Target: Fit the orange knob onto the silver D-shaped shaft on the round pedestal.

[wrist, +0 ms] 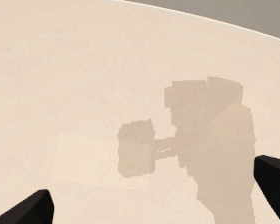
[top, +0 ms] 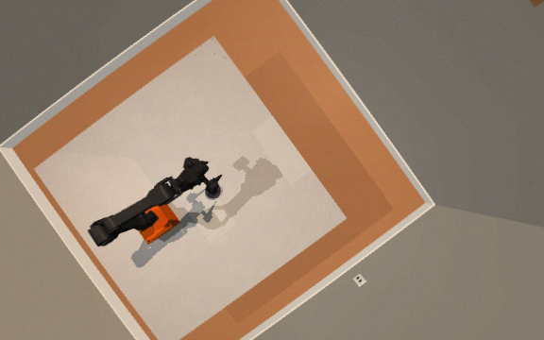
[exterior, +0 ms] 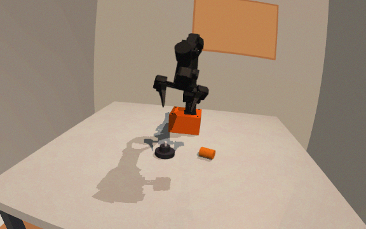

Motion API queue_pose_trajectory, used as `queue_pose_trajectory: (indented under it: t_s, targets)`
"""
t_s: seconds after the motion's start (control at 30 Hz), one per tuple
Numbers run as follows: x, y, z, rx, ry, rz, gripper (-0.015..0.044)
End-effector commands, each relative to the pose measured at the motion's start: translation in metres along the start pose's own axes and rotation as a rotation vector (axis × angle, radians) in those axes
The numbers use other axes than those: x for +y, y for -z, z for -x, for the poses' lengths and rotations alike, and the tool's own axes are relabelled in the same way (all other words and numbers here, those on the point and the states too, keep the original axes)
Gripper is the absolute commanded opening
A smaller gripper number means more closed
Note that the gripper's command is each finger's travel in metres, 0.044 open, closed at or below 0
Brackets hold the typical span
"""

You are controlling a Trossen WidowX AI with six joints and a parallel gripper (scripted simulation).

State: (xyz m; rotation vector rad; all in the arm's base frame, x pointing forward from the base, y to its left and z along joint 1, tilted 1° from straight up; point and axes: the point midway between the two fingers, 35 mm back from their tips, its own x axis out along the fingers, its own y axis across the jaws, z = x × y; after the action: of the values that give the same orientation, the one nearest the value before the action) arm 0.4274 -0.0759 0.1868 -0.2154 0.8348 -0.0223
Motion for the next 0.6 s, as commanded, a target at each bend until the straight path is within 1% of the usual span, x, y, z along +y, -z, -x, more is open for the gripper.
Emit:
queue_pose_trajectory:
  t_s: [0.0,0.13,0.23,0.3,0.43,0.57]
  targets:
    - [0.061,0.038,-0.026,0.164,-0.135,0.251,0.044]
    - [0.129,0.09,-0.039,0.35,-0.327,0.583,0.044]
    - [0.172,0.135,-0.037,0.491,-0.491,0.822,0.044]
    - [0.179,0.142,-0.035,0.514,-0.519,0.862,0.044]
    - [0.179,0.143,-0.037,0.514,-0.519,0.862,0.044]
    - [0.19,0.157,-0.053,0.514,-0.519,0.861,0.044]
